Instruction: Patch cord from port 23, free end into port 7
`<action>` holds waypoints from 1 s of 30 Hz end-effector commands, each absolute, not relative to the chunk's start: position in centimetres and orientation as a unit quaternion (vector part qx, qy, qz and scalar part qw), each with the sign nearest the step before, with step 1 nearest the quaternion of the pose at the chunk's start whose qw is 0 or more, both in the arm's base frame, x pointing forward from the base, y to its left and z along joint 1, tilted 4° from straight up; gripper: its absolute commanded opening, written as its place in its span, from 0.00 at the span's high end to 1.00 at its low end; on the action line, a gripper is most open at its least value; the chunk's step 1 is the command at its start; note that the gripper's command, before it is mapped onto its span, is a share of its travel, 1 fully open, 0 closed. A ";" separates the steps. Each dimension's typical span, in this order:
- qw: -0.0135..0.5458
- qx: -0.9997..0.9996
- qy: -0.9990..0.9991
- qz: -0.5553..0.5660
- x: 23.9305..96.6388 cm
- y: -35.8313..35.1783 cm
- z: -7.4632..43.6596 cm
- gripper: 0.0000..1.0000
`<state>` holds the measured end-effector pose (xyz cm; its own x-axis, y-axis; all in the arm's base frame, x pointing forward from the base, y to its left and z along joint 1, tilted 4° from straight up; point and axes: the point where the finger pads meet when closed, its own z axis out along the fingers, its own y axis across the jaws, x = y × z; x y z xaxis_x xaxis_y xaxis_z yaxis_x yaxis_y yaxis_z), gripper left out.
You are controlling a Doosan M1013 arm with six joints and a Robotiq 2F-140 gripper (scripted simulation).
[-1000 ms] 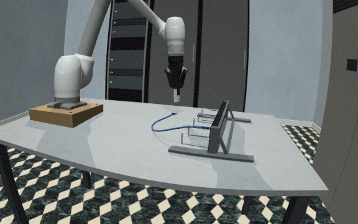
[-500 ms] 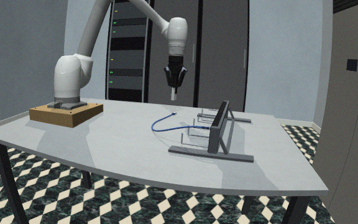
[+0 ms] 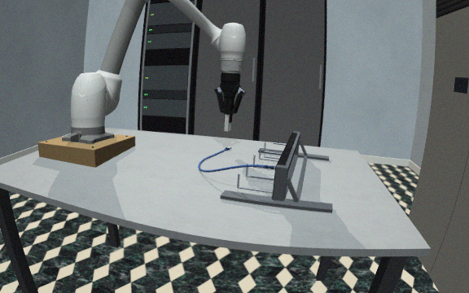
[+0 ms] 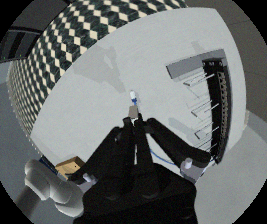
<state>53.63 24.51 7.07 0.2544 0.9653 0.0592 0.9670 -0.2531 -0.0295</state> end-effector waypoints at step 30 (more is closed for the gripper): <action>0.030 -0.792 -0.610 -0.015 53.8 25.1 7.1 0.78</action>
